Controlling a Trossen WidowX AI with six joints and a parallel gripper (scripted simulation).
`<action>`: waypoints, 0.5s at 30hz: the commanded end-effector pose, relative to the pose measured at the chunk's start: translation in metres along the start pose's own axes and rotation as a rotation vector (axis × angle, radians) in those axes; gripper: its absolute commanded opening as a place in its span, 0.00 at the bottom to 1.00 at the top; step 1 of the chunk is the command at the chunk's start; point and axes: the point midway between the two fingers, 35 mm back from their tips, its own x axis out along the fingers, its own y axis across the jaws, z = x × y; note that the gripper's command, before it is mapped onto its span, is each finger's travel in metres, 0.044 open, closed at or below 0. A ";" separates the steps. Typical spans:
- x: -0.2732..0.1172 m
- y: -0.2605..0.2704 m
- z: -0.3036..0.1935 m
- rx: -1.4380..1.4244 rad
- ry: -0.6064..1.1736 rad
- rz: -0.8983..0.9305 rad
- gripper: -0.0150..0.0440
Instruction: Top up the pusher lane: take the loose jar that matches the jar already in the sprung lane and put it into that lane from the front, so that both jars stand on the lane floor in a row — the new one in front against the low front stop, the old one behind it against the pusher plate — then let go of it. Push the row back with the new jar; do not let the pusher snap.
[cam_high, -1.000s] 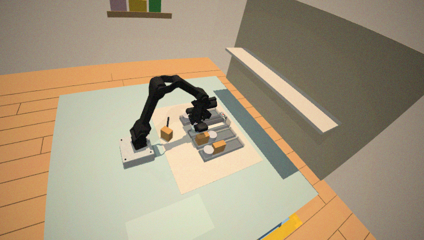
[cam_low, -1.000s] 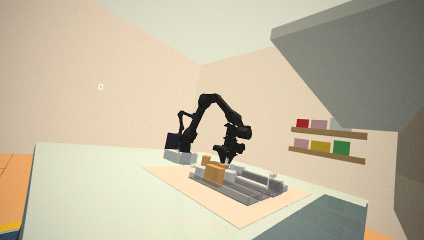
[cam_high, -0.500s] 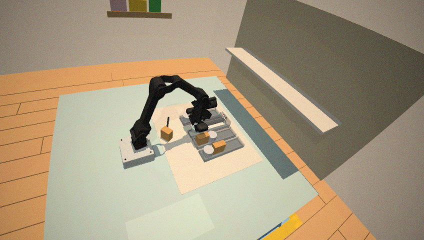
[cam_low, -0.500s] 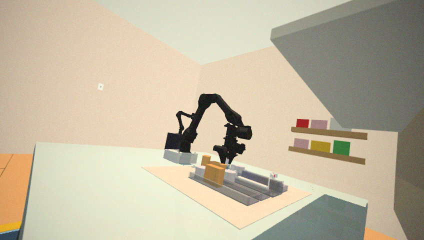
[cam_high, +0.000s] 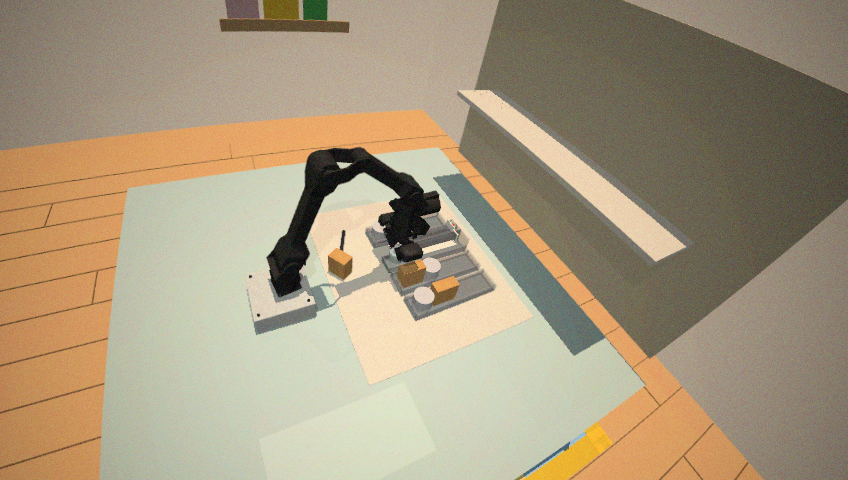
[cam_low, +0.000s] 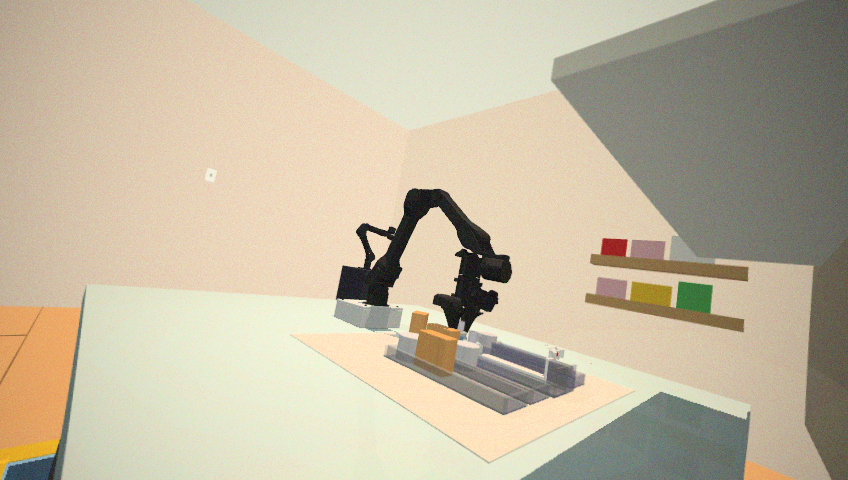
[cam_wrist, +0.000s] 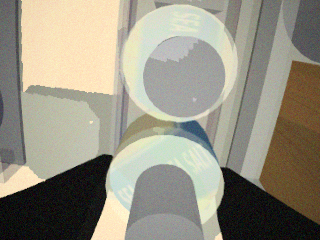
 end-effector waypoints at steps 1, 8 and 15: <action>0.002 0.001 0.005 0.005 -0.019 0.005 0.25; 0.004 0.001 0.005 0.005 -0.019 0.005 0.25; 0.006 0.001 0.004 0.005 -0.019 0.005 0.25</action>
